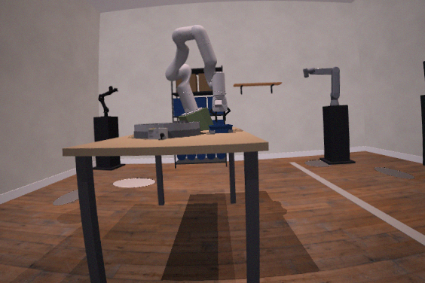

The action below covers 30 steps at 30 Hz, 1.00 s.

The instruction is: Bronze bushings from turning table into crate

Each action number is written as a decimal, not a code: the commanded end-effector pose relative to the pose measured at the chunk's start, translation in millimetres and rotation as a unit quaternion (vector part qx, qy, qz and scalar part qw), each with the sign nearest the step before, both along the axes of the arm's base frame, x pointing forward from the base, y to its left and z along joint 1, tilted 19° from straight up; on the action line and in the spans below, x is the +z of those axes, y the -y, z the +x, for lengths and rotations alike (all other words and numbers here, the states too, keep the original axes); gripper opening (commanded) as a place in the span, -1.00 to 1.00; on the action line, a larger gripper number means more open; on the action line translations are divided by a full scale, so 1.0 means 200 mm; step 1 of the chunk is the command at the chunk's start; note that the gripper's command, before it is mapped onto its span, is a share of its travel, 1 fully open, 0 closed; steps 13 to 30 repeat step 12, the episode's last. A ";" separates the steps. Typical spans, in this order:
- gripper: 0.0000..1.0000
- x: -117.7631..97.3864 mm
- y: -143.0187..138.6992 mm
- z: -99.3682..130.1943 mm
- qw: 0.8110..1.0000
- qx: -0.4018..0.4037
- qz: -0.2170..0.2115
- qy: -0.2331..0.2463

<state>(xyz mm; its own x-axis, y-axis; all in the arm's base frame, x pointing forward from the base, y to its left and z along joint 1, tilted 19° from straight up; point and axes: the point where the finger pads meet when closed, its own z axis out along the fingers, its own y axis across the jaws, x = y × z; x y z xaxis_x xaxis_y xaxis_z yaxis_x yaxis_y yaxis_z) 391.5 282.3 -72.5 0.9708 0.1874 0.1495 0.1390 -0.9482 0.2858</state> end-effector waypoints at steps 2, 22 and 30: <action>-0.04 0.12 -0.03 -0.02 1.000 0.000 -0.001 -0.001; -0.04 0.22 -0.06 -0.04 1.000 0.000 -0.001 -0.001; -0.04 0.22 -0.06 -0.04 1.000 0.000 -0.001 -0.001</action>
